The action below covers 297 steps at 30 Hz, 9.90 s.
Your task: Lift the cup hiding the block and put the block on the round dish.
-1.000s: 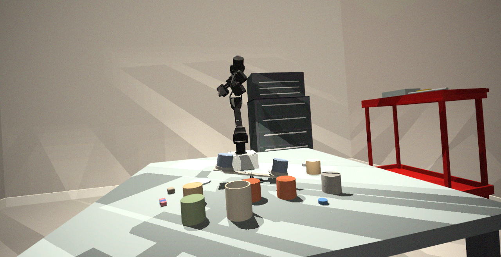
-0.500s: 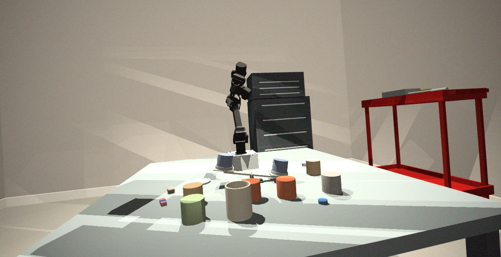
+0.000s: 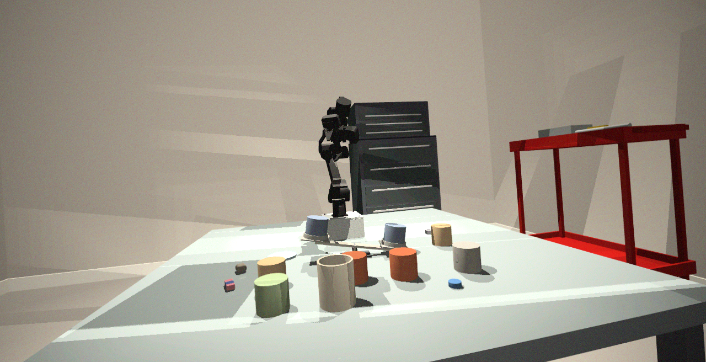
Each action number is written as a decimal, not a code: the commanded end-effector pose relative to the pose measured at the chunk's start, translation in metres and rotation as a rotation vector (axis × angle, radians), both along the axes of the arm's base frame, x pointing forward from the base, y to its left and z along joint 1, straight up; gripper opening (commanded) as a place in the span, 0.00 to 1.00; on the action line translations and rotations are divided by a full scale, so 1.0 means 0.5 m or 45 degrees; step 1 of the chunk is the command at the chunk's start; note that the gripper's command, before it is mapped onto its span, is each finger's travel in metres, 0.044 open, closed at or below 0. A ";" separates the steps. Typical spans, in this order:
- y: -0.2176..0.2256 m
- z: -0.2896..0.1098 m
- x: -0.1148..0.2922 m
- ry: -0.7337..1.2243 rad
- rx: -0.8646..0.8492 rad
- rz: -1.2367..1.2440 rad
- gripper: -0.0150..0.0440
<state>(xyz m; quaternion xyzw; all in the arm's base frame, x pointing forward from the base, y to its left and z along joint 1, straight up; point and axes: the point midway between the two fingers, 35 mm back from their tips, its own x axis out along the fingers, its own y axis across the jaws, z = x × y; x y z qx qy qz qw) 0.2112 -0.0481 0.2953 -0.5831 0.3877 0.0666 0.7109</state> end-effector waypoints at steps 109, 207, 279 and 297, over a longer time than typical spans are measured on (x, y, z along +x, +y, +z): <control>0.329 -0.463 0.255 1.038 0.365 0.385 1.00; 0.333 -0.462 0.269 1.037 0.365 0.385 0.25; 0.325 -0.331 0.250 1.057 0.359 0.375 0.25; 0.325 -0.331 0.250 1.057 0.359 0.375 0.25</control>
